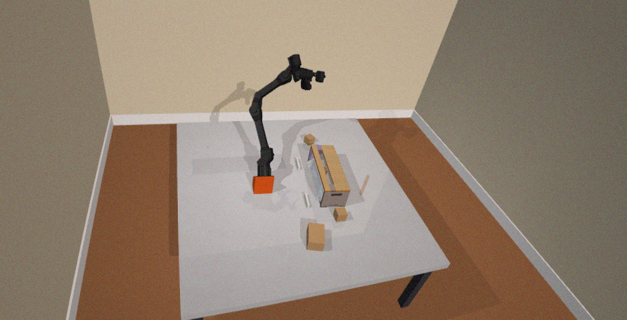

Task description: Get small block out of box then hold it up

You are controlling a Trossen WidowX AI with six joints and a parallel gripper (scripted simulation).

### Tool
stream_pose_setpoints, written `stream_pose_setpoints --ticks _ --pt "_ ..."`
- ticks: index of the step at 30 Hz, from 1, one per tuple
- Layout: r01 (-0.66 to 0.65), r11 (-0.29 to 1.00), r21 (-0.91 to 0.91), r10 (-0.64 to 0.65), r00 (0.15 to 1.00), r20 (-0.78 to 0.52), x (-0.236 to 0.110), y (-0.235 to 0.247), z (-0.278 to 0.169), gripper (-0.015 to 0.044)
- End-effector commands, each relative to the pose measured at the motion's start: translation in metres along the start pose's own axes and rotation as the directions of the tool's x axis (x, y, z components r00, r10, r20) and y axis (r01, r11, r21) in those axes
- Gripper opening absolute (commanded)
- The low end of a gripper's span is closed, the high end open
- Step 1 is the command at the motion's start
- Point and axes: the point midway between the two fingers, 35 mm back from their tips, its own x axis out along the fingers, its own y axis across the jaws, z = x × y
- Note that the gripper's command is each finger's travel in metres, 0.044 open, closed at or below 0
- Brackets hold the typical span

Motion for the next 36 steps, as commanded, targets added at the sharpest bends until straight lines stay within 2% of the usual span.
stream_pose_setpoints --ticks 1,5,9,14,18,24,28,30,32,36 --pt "-0.103 0.977 0.185 0.085 0.991 0.099 0.015 0.056 0.035 0.04" --pt "-0.225 0.902 0.368 0.148 0.963 0.225 0.023 0.109 0.079 0.04" --pt "-0.359 0.775 0.521 0.182 0.915 0.359 0.024 0.155 0.129 0.04" --pt "-0.535 0.526 0.661 0.173 0.828 0.533 0.014 0.201 0.2 0.04" --pt "-0.658 0.288 0.695 0.124 0.746 0.655 0.0 0.225 0.257 0.04" --pt "-0.814 -0.125 0.568 -0.049 0.577 0.815 -0.039 0.243 0.349 0.04" --pt "-0.852 -0.365 0.376 -0.218 0.47 0.855 -0.068 0.238 0.399 0.04" --pt "-0.847 -0.483 0.221 -0.337 0.413 0.846 -0.087 0.229 0.423 0.04" --pt "-0.832 -0.545 0.105 -0.421 0.379 0.824 -0.099 0.221 0.437 0.04" --pt "-0.83 -0.551 0.09 -0.432 0.375 0.82 -0.1 0.22 0.439 0.04"
